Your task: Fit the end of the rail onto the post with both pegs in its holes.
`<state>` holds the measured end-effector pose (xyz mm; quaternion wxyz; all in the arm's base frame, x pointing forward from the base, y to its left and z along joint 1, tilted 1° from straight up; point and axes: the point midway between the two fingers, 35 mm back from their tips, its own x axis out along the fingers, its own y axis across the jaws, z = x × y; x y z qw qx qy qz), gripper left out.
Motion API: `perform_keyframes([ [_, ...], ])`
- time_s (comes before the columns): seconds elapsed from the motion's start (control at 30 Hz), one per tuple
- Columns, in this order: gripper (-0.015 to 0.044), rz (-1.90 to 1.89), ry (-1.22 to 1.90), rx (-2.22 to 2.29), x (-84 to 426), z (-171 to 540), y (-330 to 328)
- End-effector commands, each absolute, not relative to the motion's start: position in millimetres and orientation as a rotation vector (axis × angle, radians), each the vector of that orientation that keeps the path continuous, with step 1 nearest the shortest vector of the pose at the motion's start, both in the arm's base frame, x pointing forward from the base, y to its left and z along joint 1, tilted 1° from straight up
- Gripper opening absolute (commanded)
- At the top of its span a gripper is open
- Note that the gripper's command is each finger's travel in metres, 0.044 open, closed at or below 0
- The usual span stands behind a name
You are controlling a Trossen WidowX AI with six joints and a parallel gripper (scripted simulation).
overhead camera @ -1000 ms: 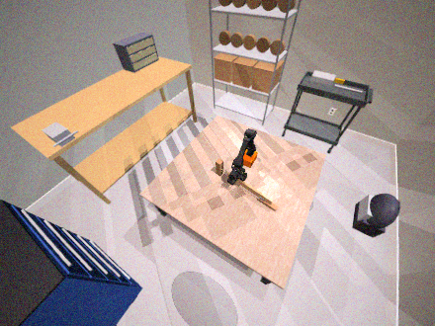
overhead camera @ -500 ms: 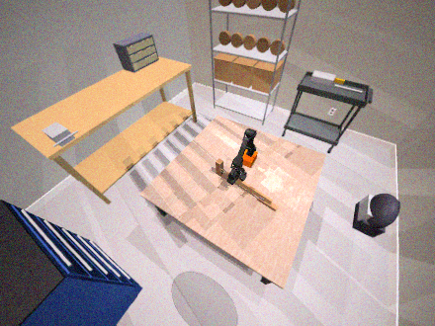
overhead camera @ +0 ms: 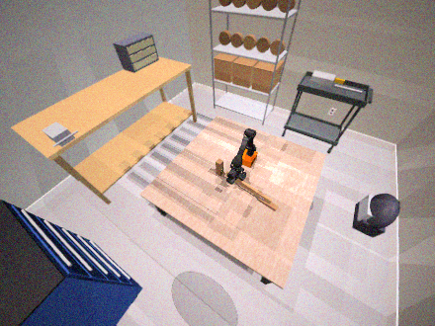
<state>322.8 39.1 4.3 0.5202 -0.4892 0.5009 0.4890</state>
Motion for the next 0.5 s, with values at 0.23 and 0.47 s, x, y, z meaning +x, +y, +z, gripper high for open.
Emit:
perform_keyframes([
  [0.23,0.0,1.174,1.199,-1.175,322.5,4.8,35.1],
  [0.47,0.0,1.174,1.199,-1.175,322.4,4.5,32.9],
])
